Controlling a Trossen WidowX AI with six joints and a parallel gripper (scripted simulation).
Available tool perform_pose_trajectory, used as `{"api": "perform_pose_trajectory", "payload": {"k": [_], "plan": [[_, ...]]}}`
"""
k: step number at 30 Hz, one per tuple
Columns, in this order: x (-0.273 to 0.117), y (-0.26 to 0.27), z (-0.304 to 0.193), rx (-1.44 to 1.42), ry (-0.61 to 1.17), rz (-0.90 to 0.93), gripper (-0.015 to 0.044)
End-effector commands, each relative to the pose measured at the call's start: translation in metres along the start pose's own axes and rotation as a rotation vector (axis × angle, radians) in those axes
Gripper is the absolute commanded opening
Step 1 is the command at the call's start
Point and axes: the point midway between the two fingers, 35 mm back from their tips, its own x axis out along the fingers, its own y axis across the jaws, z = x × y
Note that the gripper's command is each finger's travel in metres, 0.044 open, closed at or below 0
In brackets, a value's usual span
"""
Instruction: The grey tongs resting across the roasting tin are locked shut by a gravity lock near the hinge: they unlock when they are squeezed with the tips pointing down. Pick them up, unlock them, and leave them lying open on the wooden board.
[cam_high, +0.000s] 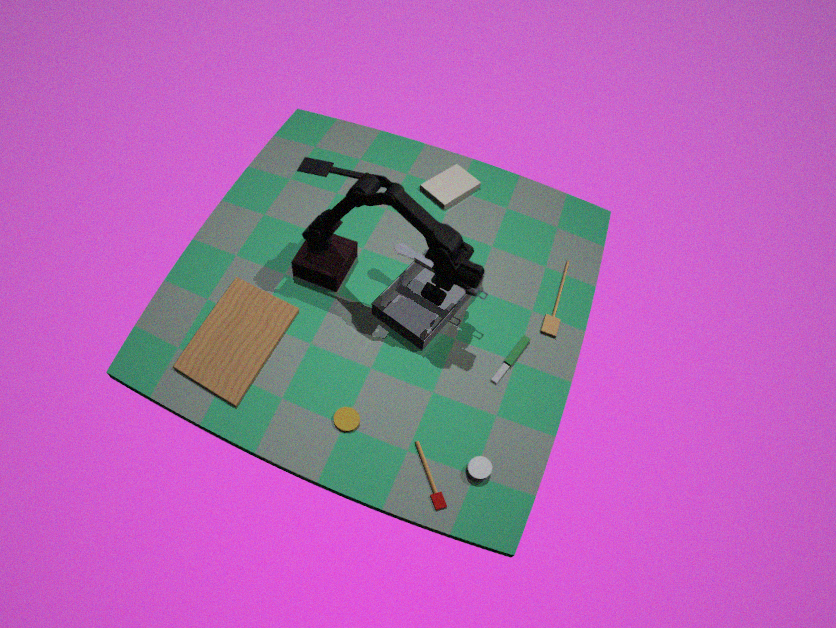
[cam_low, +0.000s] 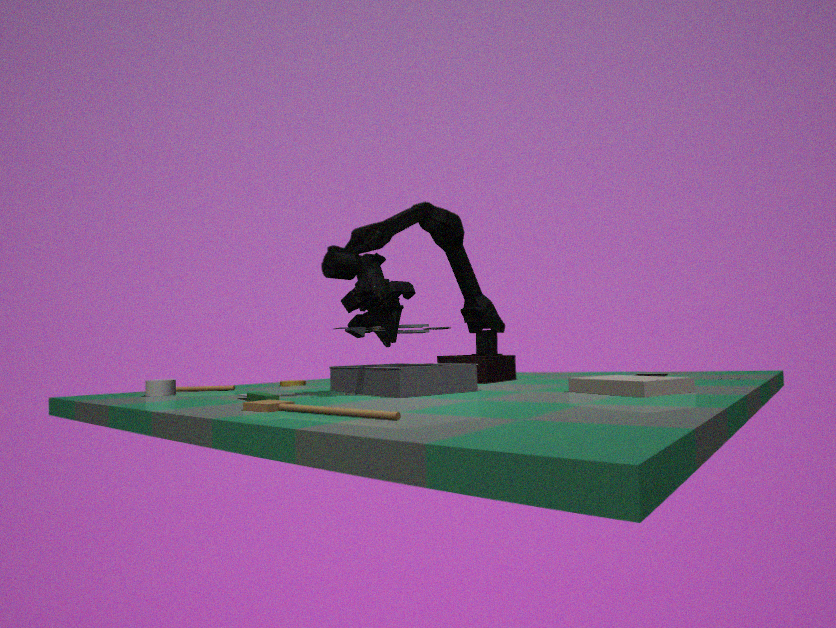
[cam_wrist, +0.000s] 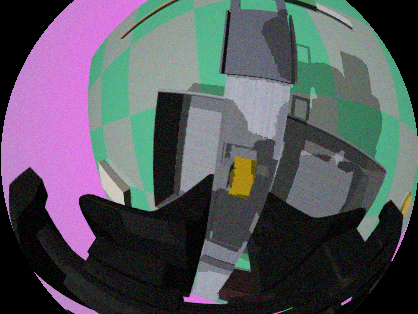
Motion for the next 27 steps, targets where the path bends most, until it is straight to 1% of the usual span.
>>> {"api": "perform_pose_trajectory", "payload": {"k": [1,12,22,27], "plan": [[0.001,-0.001,0.001,0.004,0.005,-0.104,-0.015],[-0.004,-0.005,0.004,0.001,-0.013,-0.405,-0.015],[-0.004,-0.005,0.004,0.001,-0.014,-0.41,-0.015],[-0.01,-0.019,0.006,0.023,-0.018,-0.406,-0.015]]}}
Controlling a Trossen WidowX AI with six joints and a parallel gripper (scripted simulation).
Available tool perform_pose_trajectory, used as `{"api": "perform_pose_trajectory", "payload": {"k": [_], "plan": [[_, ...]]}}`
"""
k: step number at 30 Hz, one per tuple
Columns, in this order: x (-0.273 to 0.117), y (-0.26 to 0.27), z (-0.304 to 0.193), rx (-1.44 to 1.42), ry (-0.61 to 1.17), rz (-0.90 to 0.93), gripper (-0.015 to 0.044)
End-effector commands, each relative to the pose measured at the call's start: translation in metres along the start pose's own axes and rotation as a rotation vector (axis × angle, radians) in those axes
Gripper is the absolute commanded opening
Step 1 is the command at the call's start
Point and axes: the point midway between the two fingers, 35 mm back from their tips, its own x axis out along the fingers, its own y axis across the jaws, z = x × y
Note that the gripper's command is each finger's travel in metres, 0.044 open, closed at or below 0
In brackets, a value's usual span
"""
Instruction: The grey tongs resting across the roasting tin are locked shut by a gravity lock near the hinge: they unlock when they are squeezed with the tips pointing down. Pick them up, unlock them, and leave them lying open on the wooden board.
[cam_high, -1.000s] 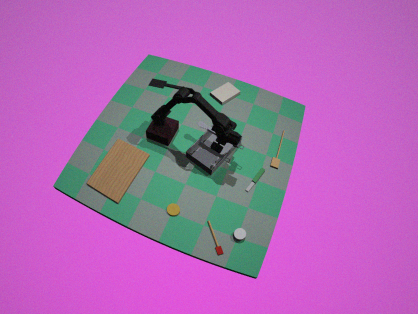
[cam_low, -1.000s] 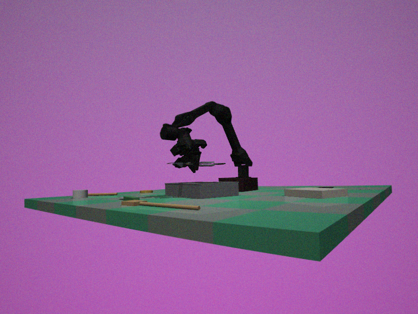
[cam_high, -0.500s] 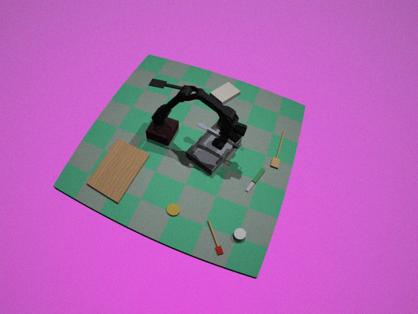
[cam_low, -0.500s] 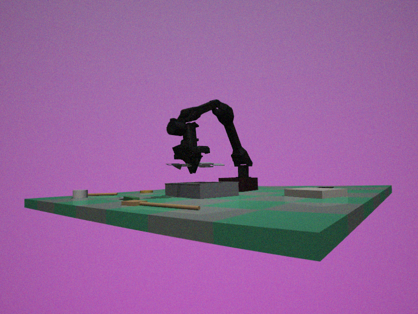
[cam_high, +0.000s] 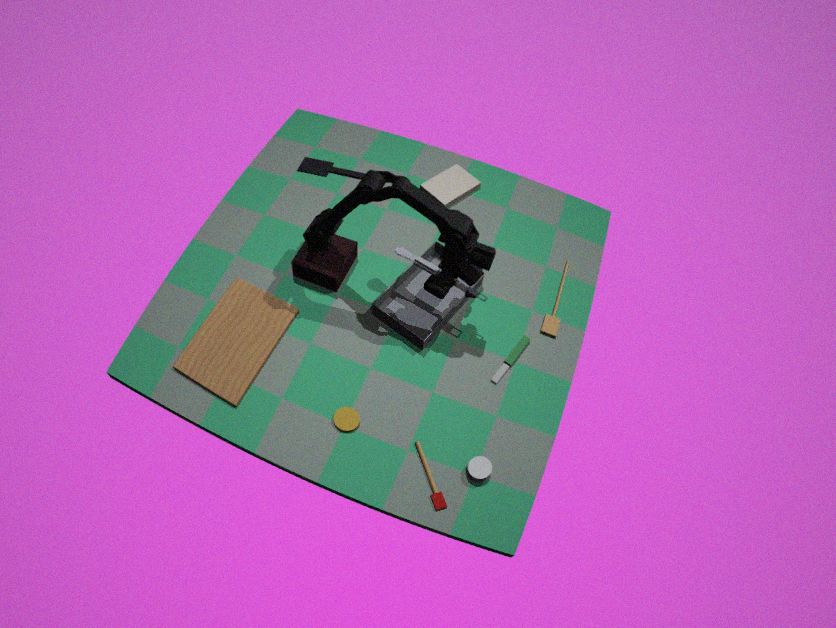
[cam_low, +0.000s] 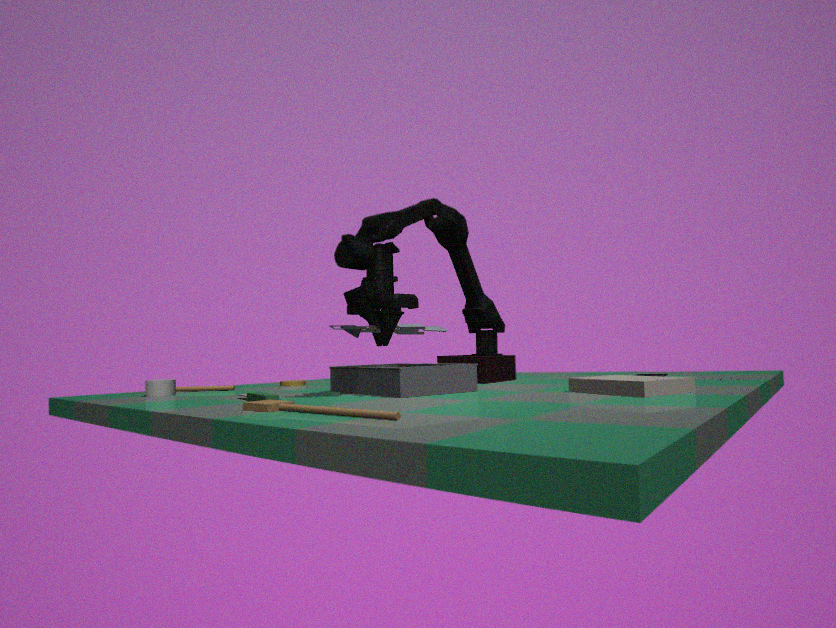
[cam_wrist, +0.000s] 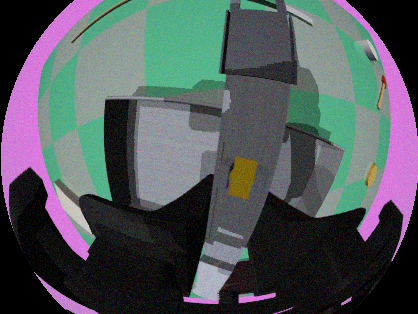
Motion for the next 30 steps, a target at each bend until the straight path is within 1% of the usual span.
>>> {"api": "perform_pose_trajectory", "payload": {"k": [1,14,30], "plan": [[0.0,-0.015,0.001,0.033,0.003,0.002,-0.015],[-0.005,-0.103,0.003,0.213,-0.008,-0.016,-0.015],[-0.01,-0.211,-0.022,0.421,-0.009,-0.032,-0.015]]}}
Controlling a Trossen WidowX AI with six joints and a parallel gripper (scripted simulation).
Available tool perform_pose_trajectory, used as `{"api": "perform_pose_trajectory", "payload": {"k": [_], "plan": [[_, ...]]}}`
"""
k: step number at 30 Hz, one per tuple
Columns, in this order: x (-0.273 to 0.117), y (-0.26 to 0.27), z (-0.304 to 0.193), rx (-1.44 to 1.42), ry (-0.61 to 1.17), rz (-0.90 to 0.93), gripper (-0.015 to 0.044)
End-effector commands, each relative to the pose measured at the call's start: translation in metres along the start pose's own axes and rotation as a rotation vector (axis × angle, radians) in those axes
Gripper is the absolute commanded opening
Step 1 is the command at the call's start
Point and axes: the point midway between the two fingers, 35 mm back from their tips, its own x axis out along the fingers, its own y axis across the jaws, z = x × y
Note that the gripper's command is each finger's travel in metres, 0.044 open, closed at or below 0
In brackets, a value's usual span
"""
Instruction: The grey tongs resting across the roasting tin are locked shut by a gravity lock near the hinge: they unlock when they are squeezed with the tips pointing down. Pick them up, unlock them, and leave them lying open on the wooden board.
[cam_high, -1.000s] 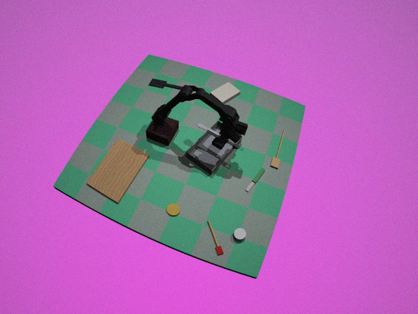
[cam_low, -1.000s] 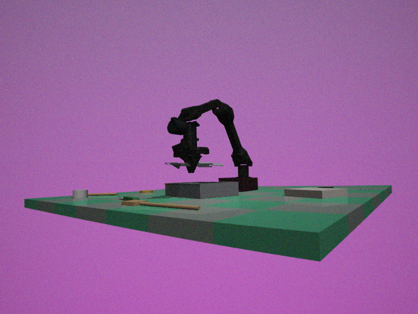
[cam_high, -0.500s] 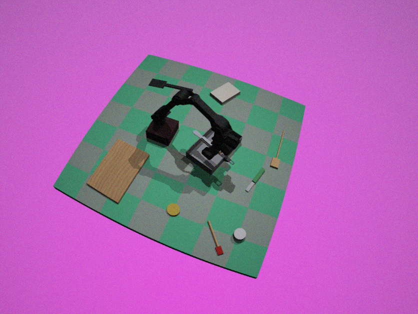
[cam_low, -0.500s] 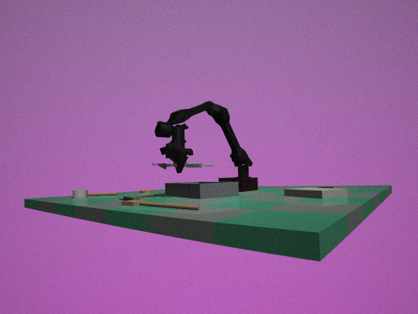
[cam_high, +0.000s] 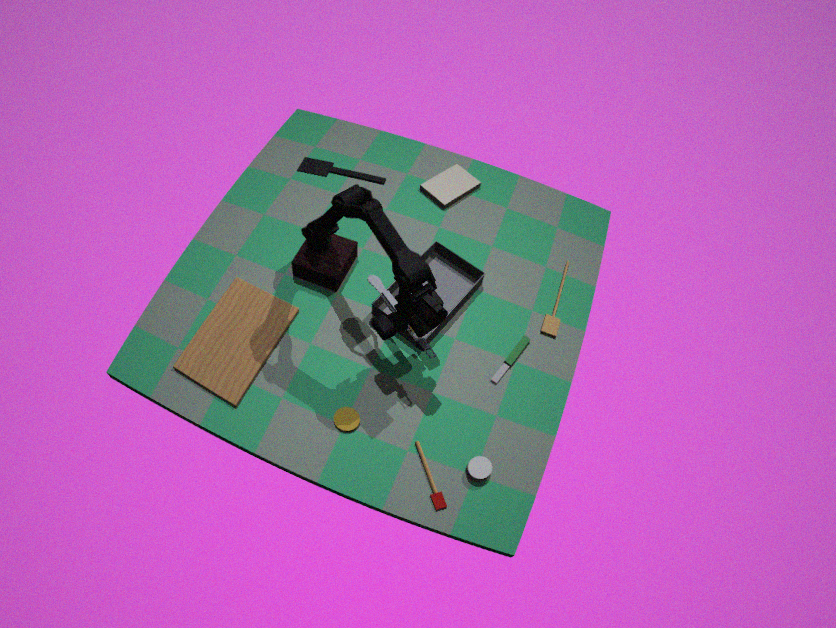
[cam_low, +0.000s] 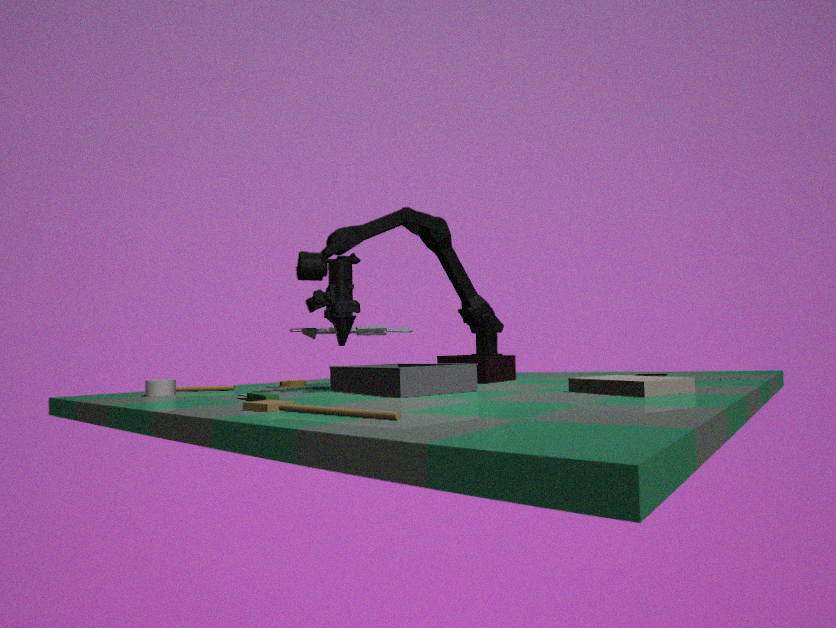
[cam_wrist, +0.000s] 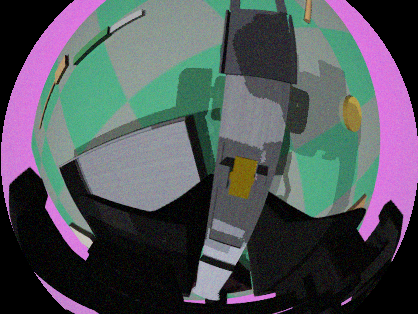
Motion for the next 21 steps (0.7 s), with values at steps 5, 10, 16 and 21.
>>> {"api": "perform_pose_trajectory", "payload": {"k": [5,10,16,21], "plan": [[-0.002,-0.056,0.0,0.096,0.001,-0.012,-0.015],[-0.003,-0.091,-0.003,0.162,0.002,-0.015,-0.015],[-0.004,-0.132,-0.011,0.242,0.003,-0.018,-0.015],[-0.006,-0.165,-0.021,0.308,0.004,-0.02,-0.015]]}}
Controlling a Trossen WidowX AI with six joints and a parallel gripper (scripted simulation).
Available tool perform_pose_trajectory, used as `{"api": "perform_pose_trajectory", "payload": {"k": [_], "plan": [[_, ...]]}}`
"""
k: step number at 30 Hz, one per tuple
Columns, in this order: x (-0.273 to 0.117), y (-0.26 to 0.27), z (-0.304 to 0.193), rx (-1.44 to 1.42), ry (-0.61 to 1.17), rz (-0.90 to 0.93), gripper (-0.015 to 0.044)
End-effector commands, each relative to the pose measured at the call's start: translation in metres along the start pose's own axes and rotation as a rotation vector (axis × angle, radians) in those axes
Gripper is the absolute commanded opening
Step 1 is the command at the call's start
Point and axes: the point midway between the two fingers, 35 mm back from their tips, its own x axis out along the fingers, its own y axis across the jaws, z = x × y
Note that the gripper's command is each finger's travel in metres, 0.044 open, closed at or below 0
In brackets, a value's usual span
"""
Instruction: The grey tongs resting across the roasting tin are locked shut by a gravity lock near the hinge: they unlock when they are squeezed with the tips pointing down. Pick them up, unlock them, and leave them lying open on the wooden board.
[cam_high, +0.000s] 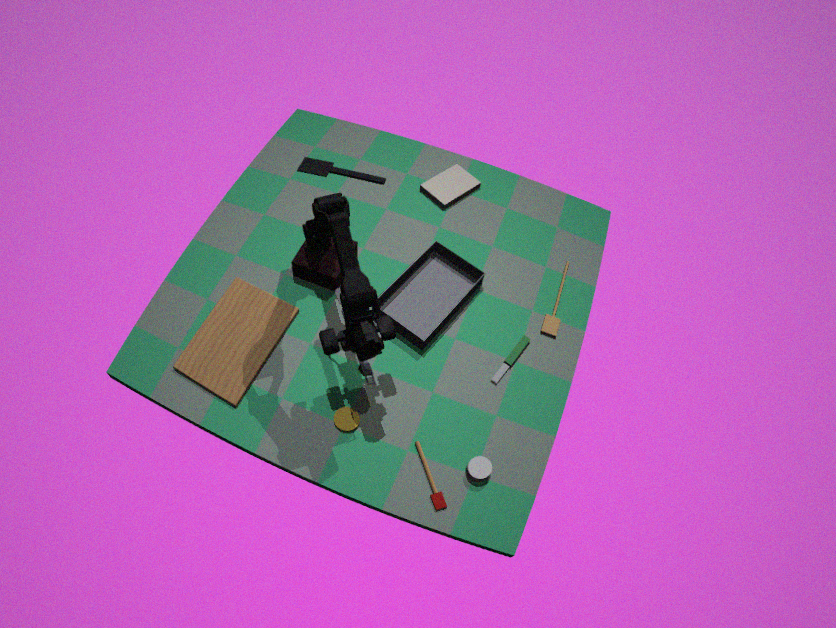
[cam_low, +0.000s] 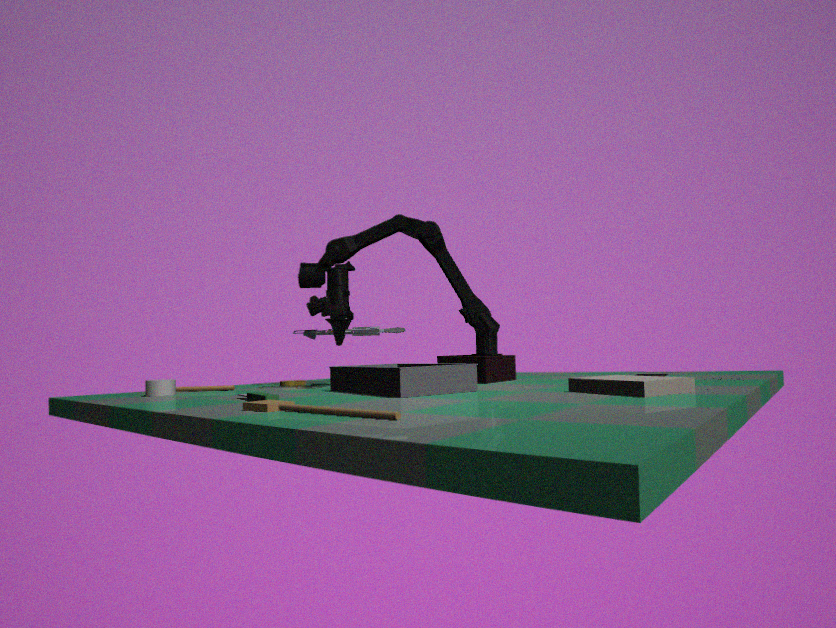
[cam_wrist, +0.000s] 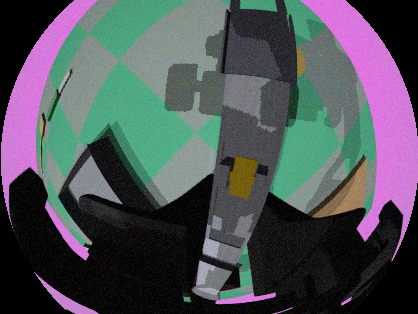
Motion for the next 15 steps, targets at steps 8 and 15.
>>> {"api": "perform_pose_trajectory", "payload": {"k": [8,15], "plan": [[-0.001,-0.043,-0.003,0.076,0.004,-0.007,-0.015],[-0.002,-0.089,-0.011,0.169,0.0,-0.014,-0.015]]}}
